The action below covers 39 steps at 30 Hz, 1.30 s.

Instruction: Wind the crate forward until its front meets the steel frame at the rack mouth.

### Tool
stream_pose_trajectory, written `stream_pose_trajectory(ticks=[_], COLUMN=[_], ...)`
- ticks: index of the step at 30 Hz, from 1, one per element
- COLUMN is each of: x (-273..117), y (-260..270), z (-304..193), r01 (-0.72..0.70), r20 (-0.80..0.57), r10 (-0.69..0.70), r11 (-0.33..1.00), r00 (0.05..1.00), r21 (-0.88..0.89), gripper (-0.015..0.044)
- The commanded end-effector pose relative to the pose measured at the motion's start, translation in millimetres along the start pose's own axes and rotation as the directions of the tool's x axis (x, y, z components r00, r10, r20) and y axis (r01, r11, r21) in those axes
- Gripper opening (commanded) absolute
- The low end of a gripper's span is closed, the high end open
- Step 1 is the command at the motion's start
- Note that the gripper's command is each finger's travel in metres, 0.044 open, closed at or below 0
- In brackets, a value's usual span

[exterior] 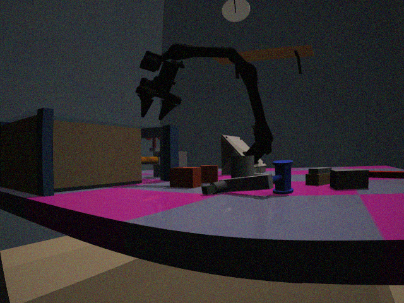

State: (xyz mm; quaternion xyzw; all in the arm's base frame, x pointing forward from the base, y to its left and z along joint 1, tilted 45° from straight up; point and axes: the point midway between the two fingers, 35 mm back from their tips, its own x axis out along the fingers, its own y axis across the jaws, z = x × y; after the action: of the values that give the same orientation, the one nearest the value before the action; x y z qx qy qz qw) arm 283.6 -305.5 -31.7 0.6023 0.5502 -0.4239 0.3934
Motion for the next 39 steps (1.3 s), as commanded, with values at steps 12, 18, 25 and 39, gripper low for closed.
stream_pose_trajectory(ticks=[12, 18, 25, 39], x=[12.2, 21.2, 31.7, 52.3], y=[-0.3, 0.2, 0.5, -0.4], z=[-3.3, -6.9, -11.5, -21.4], r01=[0.007, 0.006, 0.005, 0.004], r20=[0.009, 0.009, 0.008, 0.007], r10=[-0.007, -0.006, -0.005, -0.003], r11=[0.999, 0.999, 0.999, 0.999], r00=[1.0, 1.0, 1.0, 1.0], r21=[-0.035, -0.035, -0.035, -0.035], gripper=[0.044, 0.044, 0.044, 0.044])
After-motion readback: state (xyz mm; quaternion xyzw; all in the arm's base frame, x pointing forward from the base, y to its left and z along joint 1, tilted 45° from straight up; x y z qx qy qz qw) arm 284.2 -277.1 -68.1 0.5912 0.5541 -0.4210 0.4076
